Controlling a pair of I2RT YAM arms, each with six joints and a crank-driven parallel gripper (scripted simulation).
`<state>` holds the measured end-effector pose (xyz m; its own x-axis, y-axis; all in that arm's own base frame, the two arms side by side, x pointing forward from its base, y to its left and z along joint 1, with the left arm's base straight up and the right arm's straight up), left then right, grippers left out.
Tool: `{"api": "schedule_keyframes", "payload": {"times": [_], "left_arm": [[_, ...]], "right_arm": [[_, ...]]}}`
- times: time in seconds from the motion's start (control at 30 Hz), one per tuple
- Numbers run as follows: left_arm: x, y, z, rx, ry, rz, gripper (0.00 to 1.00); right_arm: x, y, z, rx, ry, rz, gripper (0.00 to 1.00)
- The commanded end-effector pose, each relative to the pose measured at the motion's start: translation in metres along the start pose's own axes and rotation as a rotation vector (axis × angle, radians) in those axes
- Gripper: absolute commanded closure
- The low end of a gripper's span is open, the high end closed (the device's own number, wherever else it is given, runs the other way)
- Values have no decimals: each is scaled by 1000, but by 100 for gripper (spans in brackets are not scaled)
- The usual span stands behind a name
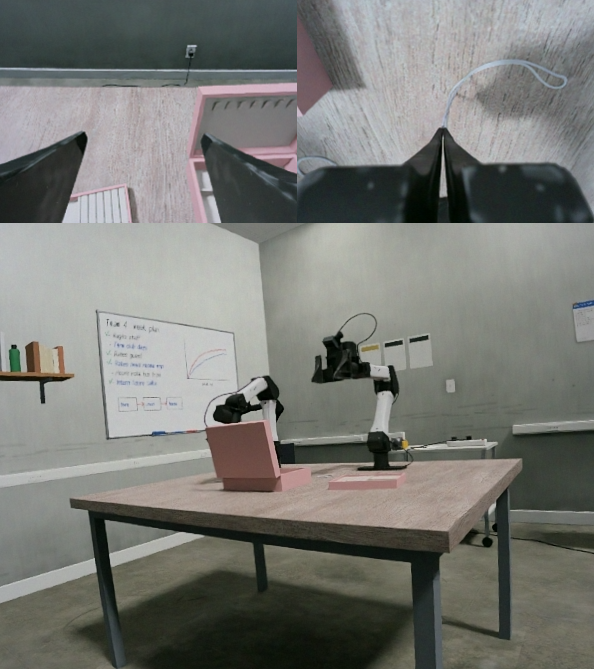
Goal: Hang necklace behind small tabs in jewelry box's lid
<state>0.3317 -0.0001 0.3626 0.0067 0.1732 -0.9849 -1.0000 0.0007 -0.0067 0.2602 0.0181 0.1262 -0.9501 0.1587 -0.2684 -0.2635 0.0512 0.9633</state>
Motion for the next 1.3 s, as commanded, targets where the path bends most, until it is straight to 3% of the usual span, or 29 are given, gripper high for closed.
{"api": "schedule_keyframes", "payload": {"times": [0.0,1.27], "left_arm": [[-6,1,2,-11,2,-17,0],[-6,1,2,-11,2,-17,0]], "right_arm": [[-6,6,-1,-1,78,-76,100],[-8,26,-4,35,487,-297,100]]}}
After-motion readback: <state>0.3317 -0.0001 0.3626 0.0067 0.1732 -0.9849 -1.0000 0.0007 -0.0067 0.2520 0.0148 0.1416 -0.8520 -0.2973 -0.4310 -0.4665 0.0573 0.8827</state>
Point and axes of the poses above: on each arm, the point where the finger pads meet when closed, its own y axis back along the fingers, its own z axis across the jaws, x = y × z, the point moved 5 cm from there along y, back along the fingers, and after that the axes turned 10 degrees about -y, right-handed, at the moved point
